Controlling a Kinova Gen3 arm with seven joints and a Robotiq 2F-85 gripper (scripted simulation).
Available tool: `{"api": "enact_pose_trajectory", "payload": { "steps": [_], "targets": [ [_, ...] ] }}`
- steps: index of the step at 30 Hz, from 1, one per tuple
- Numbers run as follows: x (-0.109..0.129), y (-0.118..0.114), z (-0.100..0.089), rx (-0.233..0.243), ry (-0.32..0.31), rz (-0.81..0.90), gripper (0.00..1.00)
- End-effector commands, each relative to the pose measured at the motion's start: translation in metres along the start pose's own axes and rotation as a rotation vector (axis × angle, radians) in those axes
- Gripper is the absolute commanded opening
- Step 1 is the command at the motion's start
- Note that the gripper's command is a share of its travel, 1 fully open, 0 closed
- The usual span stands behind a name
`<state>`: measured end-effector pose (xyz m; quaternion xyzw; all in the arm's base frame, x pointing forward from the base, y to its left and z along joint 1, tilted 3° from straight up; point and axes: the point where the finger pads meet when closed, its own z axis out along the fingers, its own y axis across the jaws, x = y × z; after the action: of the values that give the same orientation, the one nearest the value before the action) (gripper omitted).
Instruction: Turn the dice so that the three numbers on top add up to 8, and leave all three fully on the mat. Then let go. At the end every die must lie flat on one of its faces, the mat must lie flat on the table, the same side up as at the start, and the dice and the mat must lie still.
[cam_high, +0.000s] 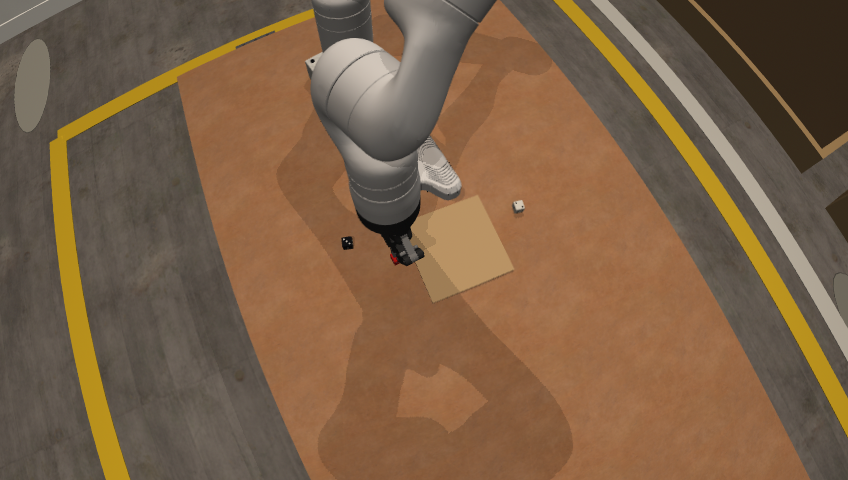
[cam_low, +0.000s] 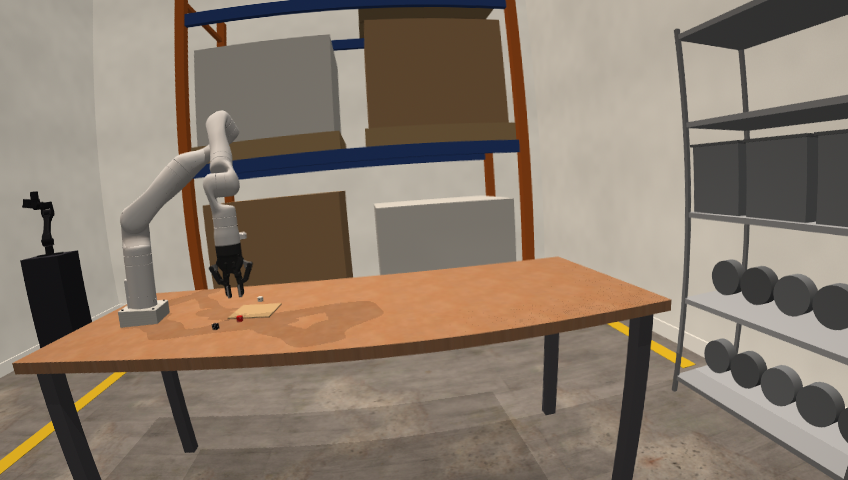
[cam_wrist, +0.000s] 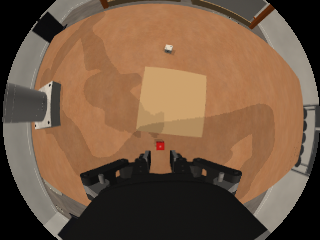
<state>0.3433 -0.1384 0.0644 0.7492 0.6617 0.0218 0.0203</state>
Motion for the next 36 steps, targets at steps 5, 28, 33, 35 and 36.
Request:
{"api": "enact_pose_trajectory", "payload": {
  "steps": [5, 28, 33, 35, 36],
  "targets": [
    [0.000, 0.000, 0.001, 0.000, 0.000, 0.001, 0.31],
    [0.000, 0.001, 0.027, 0.000, 0.001, 0.001, 0.31],
    [0.000, 0.001, 0.035, 0.000, 0.001, 0.001, 0.31],
    [0.001, 0.001, 0.038, 0.000, 0.001, 0.001, 0.31],
    [0.001, 0.001, 0.039, 0.000, 0.001, 0.001, 0.31]
  ]
}}
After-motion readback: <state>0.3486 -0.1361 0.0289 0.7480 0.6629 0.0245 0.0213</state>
